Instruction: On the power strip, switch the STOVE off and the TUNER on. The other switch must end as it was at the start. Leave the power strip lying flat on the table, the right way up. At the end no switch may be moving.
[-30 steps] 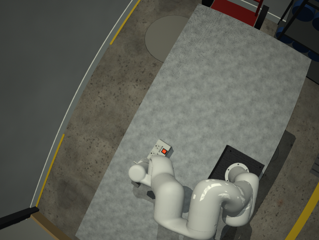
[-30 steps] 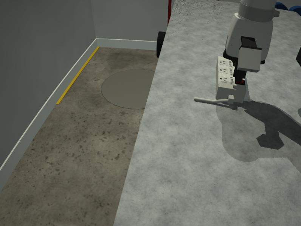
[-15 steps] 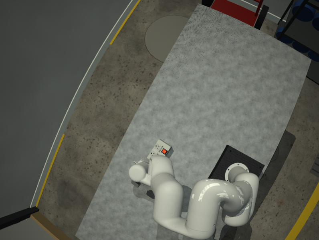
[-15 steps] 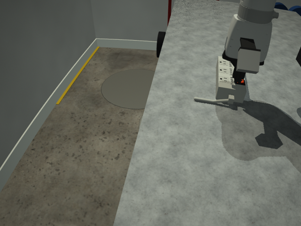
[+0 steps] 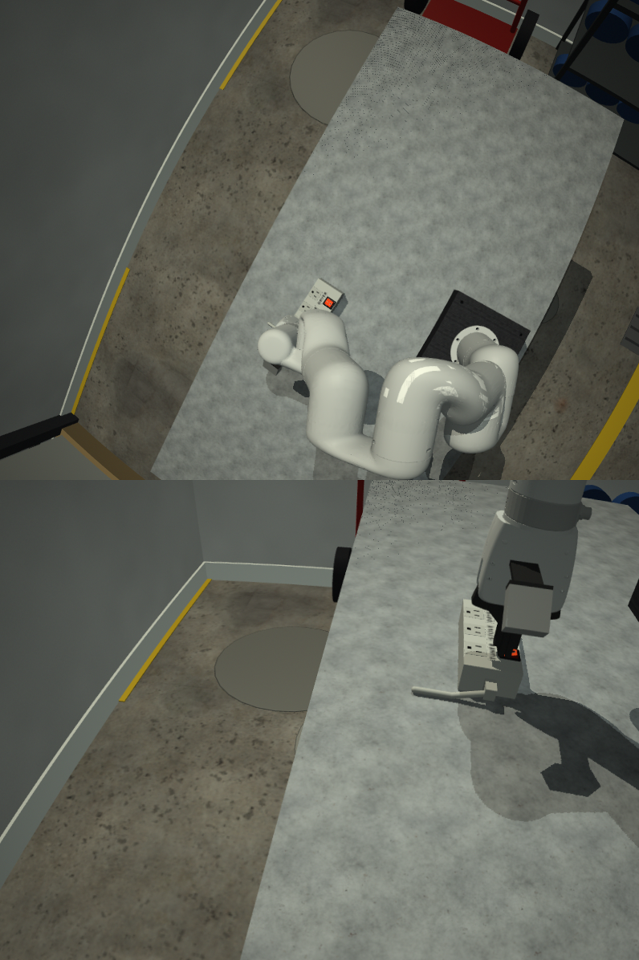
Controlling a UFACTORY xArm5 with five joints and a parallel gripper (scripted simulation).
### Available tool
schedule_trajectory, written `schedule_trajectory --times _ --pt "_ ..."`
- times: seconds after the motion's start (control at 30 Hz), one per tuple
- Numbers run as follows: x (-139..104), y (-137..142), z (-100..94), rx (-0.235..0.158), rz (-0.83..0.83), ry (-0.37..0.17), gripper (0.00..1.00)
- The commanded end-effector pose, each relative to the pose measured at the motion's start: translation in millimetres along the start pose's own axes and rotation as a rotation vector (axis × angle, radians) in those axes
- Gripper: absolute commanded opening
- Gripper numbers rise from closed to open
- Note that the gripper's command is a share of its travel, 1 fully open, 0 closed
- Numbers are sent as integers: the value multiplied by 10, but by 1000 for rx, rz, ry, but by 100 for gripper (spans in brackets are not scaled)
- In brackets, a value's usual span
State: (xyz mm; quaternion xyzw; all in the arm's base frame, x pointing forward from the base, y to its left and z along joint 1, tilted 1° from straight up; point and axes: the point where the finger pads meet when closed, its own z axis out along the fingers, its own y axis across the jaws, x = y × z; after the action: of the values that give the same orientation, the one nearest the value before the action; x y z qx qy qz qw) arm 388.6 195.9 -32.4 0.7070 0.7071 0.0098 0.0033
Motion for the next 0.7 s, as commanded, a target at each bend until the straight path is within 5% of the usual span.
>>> schedule_trajectory --times 0.0,0.67 --pt "1 -5 2 1 -1 0 0" --pt "0 -3 -367 1 -1 0 0"
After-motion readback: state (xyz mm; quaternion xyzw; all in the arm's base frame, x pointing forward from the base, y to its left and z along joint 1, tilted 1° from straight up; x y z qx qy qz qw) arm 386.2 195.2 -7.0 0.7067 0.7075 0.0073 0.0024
